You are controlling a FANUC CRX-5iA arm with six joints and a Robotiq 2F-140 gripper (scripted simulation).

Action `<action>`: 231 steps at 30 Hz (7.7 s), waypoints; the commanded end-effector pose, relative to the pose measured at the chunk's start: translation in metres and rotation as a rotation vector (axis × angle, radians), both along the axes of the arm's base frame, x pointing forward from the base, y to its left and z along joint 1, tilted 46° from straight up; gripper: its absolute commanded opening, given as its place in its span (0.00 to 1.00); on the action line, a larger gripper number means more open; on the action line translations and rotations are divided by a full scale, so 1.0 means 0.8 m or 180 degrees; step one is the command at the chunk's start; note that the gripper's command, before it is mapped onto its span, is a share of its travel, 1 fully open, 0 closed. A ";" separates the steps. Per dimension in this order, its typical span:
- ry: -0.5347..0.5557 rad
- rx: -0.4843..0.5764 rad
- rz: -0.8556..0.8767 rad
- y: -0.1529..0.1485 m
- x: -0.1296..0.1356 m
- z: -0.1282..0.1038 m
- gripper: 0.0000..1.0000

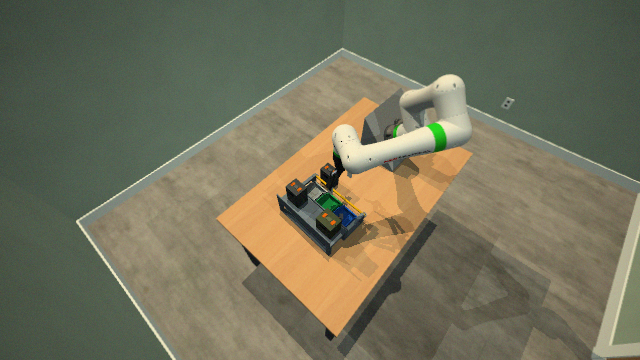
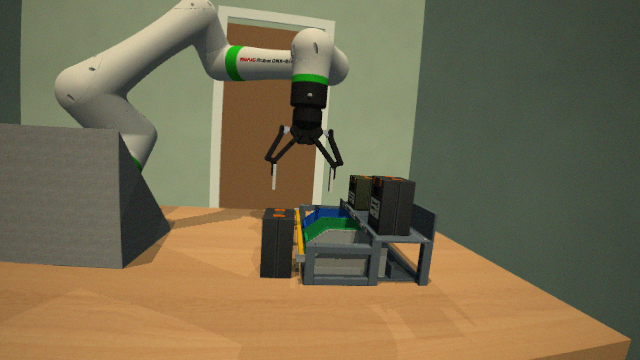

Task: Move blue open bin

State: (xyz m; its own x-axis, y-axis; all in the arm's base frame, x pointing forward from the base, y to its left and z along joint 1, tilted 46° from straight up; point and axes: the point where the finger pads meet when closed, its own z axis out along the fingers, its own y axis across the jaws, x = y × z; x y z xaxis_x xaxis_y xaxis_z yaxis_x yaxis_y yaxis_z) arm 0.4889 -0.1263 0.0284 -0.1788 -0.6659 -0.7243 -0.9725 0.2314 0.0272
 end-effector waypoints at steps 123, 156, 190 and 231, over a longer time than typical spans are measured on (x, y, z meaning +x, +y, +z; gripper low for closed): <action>-0.0001 -0.0001 -0.0001 0.054 0.008 -0.059 0.28; -0.0001 -0.0001 -0.0001 0.051 0.008 -0.056 0.28; -0.0001 -0.0001 -0.0001 0.067 0.011 -0.071 0.28; -0.0001 -0.0001 -0.0001 0.069 0.012 -0.074 0.28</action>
State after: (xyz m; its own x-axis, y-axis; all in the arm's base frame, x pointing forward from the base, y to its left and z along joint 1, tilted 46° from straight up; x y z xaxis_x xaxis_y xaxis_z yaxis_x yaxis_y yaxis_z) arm 0.4982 -0.0705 -0.0307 -0.1787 -0.6660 -0.7243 -0.9725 0.2314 0.0272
